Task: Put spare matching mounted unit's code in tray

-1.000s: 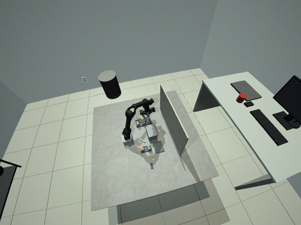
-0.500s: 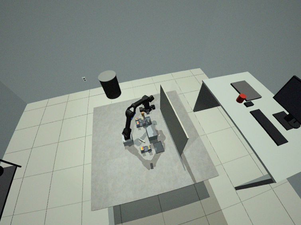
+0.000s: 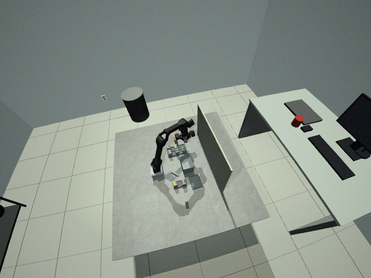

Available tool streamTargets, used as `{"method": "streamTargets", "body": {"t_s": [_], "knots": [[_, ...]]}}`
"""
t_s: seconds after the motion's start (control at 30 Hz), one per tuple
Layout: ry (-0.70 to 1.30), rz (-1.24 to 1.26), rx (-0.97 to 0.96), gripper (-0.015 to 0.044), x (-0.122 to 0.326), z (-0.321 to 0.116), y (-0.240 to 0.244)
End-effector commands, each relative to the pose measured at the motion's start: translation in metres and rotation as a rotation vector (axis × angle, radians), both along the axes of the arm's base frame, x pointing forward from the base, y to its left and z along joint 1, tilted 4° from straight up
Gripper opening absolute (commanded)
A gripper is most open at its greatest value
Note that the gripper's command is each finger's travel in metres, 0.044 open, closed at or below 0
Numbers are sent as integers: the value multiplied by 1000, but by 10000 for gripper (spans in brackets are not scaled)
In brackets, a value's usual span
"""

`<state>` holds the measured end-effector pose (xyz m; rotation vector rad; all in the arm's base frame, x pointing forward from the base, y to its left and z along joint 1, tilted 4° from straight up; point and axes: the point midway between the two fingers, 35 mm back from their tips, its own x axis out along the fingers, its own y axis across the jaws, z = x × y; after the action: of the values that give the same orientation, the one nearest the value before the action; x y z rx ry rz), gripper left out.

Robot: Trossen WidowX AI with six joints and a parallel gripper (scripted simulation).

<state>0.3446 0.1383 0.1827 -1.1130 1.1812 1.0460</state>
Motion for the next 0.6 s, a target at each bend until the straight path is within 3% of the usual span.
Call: {"method": "streamTargets", "body": {"t_s": [0.0,0.57], "knots": [[-1,3,2,0,7,1,-18],[2,2,-11,0,28,-2,-123]]}}
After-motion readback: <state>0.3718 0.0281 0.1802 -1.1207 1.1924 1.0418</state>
